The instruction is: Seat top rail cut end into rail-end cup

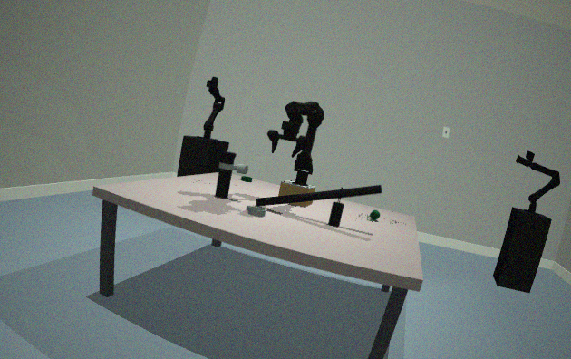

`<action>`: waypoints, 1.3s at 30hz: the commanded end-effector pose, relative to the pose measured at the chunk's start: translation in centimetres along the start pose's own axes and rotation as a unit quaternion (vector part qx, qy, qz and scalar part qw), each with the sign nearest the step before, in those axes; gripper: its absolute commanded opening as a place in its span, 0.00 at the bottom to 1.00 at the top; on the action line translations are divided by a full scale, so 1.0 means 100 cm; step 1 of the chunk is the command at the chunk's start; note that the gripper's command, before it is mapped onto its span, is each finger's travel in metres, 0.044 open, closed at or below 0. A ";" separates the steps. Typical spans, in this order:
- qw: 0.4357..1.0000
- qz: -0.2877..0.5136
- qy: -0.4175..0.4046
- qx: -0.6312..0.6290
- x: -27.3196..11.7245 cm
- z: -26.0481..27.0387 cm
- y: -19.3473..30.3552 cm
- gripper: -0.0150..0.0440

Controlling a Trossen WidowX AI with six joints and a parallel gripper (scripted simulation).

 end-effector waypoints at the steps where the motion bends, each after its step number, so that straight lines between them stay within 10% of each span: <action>1: 1.000 0.008 0.000 0.027 0.002 0.002 0.000 1.00; 9: 0.939 0.112 0.016 0.325 0.040 0.023 0.001 1.00; 19: 0.707 0.205 0.151 0.660 0.091 0.054 0.014 1.00; 39: 0.702 0.205 0.154 0.665 0.122 0.057 0.032 1.00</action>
Point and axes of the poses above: the point midway between the two fingers, 35 mm back from their tips, its own x axis out along the fingers, its own z axis across the jaws, y = z × x, the point moved 4 cm from there along -x, back along the fingers, and after that the axes turned 6 degrees about -x, right-handed, at the moved point
